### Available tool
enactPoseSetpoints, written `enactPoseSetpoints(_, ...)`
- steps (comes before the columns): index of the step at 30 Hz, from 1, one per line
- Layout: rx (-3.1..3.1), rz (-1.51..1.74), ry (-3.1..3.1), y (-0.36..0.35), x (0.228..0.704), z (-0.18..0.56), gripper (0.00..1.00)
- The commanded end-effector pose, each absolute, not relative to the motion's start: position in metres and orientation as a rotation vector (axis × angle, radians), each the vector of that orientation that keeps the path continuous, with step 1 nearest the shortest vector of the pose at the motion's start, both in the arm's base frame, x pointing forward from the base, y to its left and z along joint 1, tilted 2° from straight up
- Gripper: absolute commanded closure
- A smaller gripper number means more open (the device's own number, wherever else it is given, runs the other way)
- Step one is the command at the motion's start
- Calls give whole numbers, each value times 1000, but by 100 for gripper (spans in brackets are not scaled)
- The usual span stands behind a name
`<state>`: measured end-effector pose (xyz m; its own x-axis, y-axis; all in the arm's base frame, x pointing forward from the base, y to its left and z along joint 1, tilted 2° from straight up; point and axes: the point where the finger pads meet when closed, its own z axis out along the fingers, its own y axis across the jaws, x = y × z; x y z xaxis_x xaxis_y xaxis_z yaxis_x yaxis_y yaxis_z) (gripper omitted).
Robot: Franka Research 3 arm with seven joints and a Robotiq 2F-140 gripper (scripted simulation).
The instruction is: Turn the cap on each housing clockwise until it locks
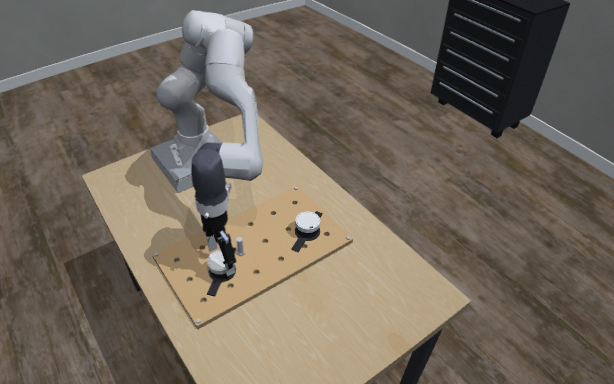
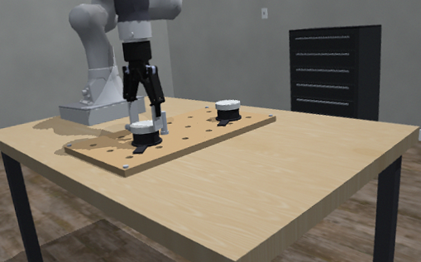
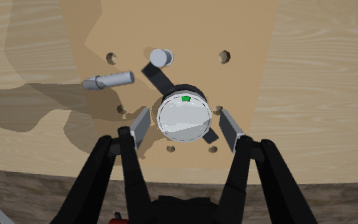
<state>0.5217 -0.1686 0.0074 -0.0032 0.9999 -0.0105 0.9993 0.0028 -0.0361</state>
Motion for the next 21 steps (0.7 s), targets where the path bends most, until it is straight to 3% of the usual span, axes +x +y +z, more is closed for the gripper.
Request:
enactPoseSetpoints(1,-2209,50,-2207,-167,522,9,22)
enactPoseSetpoints(21,-2209,50,-2207,-167,523,37,22)
